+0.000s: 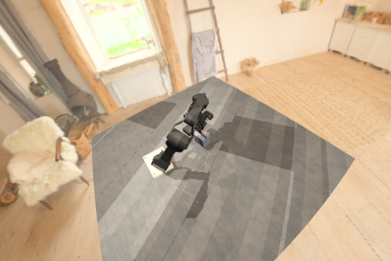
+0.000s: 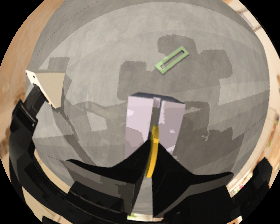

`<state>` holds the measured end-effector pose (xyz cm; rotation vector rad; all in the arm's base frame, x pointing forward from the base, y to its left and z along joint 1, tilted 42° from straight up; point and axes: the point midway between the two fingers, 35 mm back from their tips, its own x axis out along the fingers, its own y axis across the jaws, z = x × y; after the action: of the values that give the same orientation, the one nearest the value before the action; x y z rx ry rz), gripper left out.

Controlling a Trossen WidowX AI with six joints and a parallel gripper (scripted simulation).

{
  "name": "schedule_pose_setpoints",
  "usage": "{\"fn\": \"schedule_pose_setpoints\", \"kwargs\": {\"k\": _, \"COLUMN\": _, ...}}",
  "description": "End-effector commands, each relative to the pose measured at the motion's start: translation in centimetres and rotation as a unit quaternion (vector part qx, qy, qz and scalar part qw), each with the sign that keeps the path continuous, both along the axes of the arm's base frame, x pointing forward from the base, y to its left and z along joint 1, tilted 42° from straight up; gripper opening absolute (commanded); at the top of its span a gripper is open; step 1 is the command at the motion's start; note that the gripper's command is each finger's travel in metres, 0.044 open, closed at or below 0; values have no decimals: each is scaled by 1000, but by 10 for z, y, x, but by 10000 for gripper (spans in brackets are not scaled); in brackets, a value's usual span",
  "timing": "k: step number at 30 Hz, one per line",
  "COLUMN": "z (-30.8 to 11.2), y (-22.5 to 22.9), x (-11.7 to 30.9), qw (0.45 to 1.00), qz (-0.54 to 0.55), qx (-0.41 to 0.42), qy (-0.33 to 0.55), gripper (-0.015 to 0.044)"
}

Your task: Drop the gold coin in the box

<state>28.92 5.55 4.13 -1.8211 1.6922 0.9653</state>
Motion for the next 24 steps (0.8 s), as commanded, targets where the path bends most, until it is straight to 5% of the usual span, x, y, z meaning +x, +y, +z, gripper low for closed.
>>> {"fn": "schedule_pose_setpoints", "kwargs": {"k": 1, "z": -2, "y": -2, "x": 0, "qw": 1000, "qz": 2, "qx": -2, "qy": 1, "gripper": 0}}
{"fn": "schedule_pose_setpoints", "kwargs": {"k": 4, "z": -3, "y": -3, "x": -1, "qw": 1000, "qz": 2, "qx": -2, "qy": 1, "gripper": 0}}
{"fn": "schedule_pose_setpoints", "kwargs": {"k": 10, "z": -1, "y": -1, "x": 0, "qw": 1000, "qz": 0, "qx": 0, "qy": 0, "gripper": 158}}
{"fn": "schedule_pose_setpoints", "kwargs": {"k": 19, "z": -1, "y": -1, "x": 0, "qw": 1000, "qz": 0, "qx": 0, "qy": 0, "gripper": 161}}
{"fn": "schedule_pose_setpoints", "kwargs": {"k": 24, "z": 10, "y": 9, "x": 0, "qw": 1000, "qz": 0, "qx": 0, "qy": 0, "gripper": 292}}
